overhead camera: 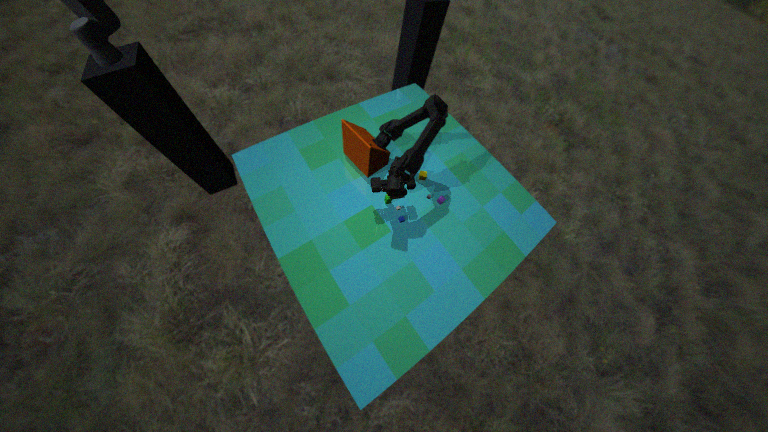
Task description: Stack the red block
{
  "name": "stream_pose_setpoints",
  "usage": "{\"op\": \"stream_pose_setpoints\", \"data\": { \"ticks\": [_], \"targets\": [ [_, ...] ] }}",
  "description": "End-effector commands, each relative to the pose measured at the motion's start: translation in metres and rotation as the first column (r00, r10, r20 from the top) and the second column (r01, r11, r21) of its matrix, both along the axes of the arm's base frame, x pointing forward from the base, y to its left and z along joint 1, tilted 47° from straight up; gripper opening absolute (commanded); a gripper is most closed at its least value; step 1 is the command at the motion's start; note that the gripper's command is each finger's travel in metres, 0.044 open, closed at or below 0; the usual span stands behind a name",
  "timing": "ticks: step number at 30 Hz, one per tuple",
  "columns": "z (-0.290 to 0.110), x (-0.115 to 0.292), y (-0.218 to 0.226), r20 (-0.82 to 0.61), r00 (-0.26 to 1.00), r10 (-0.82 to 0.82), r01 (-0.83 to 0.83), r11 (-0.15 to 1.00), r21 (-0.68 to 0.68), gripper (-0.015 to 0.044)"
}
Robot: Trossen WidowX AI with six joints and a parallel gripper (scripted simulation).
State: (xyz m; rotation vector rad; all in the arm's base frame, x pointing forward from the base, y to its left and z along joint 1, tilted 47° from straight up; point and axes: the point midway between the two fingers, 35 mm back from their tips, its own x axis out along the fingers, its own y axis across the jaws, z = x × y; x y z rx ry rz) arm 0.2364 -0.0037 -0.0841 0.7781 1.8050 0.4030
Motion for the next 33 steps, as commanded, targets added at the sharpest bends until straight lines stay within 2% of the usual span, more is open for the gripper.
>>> {"op": "stream_pose_setpoints", "data": {
  "ticks": [1, 10, 33],
  "targets": [
    [-0.004, -0.003, 0.004, -0.009, 1.000, -0.009, 0.009, 1.000, 0.006, 0.0000],
    [-0.025, -0.009, 0.025, -0.009, 1.000, -0.009, 0.009, 1.000, 0.008, 0.0000],
    [-0.026, -0.009, 0.025, -0.009, 1.000, -0.009, 0.009, 1.000, 0.008, 0.0000]
  ]
}}
